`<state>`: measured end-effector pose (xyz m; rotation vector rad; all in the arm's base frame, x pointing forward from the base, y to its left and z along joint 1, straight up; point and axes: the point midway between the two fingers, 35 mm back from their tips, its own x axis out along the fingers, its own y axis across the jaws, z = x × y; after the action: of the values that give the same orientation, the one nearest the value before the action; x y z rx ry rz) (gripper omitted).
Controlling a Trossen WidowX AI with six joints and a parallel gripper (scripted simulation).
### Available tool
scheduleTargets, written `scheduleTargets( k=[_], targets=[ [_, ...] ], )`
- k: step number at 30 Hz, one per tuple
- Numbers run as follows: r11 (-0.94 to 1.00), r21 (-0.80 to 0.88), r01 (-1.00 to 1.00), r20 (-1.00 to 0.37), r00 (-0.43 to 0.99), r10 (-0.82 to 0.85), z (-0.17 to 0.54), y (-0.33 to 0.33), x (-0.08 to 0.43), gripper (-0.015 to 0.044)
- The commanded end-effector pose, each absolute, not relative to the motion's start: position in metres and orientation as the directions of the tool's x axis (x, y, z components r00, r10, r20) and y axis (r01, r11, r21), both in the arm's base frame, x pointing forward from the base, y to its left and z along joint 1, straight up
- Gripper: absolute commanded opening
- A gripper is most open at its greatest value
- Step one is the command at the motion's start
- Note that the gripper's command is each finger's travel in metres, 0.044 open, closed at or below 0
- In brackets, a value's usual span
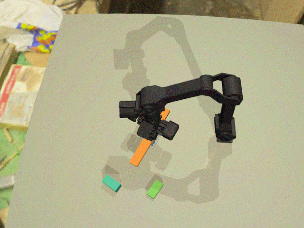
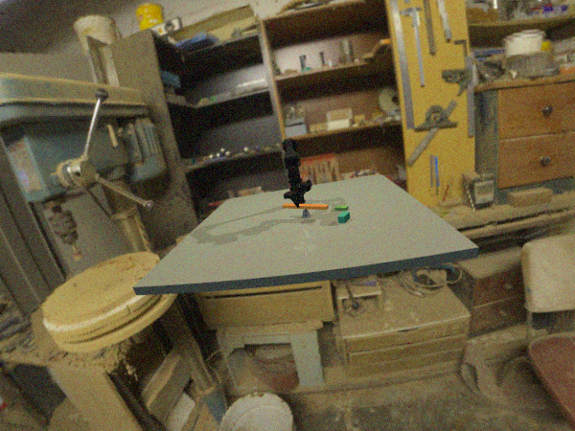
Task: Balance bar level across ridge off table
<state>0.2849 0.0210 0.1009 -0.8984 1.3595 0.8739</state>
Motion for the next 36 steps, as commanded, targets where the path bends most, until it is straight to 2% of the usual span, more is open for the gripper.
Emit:
scheduleTargets(
  k=[1,36],
  targets=[
    [0.416,-0.022,-0.909,-1.000,0.026,0.002,0.1001,0.0215,0.2851,0.0000],
    [0.416,-0.022,-0.909,-1.000,0.026,0.002,0.0970,0.0216,0.2852,0.0000]
  ],
)
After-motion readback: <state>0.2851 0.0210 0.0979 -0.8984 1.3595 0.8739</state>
